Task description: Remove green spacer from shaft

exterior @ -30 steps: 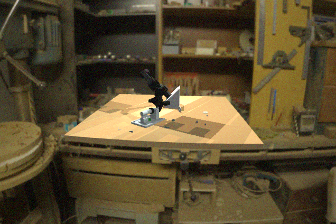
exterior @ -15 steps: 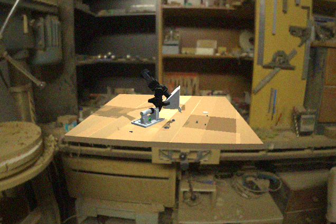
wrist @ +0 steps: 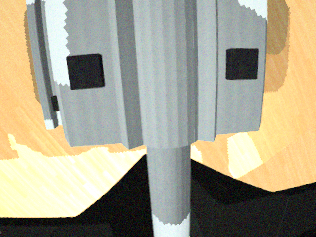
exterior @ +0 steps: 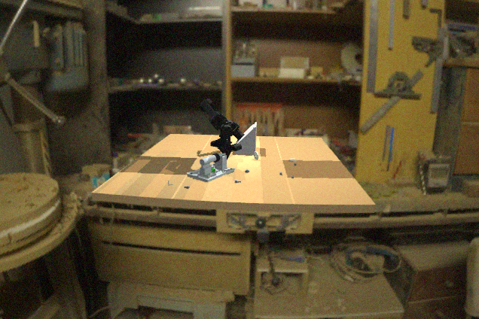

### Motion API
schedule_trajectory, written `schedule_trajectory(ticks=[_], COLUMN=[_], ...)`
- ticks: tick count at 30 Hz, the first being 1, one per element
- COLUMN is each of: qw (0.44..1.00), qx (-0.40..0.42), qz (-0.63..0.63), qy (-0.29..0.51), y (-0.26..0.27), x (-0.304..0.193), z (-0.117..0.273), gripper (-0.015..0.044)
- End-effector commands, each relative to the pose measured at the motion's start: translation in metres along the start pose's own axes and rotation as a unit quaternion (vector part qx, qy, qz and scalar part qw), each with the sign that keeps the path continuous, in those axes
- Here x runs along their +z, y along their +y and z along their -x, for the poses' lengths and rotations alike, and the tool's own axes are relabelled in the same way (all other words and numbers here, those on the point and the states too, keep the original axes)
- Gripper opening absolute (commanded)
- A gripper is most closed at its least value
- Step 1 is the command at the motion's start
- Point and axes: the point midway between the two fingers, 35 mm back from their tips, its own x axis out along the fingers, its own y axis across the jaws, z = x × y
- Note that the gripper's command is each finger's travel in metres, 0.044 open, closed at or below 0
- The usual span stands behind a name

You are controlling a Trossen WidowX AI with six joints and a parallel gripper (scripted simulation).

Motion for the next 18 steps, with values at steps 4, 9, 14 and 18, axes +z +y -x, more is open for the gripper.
schedule_trajectory(ticks=[4,9,14,18], qw=[1.000,1.000,1.000,1.000], qx=[-0.001,-0.001,-0.001,-0.001], qz=[0.001,0.000,0.000,0.000], qy=[-0.002,-0.003,-0.003,-0.003], y=[-0.0005,-0.0005,-0.0005,-0.0005], x=[0.0038,0.0052,0.0066,0.0077], z=[0.0006,0.0007,0.0007,0.0007], gripper=[0.0000,0.0000,0.0000,0.0000])
